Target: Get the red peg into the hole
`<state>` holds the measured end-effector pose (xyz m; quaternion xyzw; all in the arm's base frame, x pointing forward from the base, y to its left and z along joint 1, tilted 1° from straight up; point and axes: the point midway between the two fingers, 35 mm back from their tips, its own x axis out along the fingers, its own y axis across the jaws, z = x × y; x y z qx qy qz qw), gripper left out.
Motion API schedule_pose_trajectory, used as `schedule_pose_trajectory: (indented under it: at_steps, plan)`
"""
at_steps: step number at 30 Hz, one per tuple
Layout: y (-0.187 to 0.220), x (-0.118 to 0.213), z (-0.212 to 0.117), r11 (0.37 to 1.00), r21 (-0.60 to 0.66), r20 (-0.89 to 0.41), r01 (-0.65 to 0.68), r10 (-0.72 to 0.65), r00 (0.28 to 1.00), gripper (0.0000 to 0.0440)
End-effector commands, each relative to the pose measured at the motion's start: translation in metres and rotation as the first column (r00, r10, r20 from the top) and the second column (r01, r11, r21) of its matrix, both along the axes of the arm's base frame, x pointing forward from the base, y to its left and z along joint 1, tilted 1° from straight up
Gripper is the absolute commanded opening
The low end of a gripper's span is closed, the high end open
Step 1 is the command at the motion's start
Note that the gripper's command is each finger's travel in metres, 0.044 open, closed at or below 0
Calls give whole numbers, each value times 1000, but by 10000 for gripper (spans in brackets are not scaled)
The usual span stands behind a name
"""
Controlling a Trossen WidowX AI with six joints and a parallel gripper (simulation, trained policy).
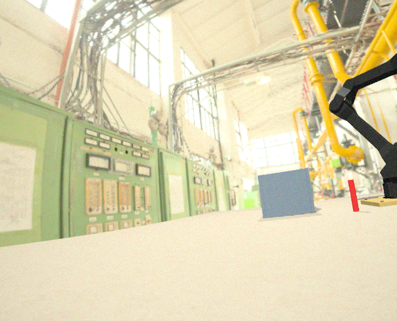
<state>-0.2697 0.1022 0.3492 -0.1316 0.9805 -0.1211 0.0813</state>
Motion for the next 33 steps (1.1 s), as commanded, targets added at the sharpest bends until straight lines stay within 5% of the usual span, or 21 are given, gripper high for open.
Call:
schedule_pose_trajectory:
  at_steps: [1,16,33]
  plan:
    - [4,2,-2,1000,-3,9,22,-22,1000,420]
    - [93,65,-31,875,101,171,473,-484,858,437]
    - [148,187,-63,558,322,372,765,-817,440,440]
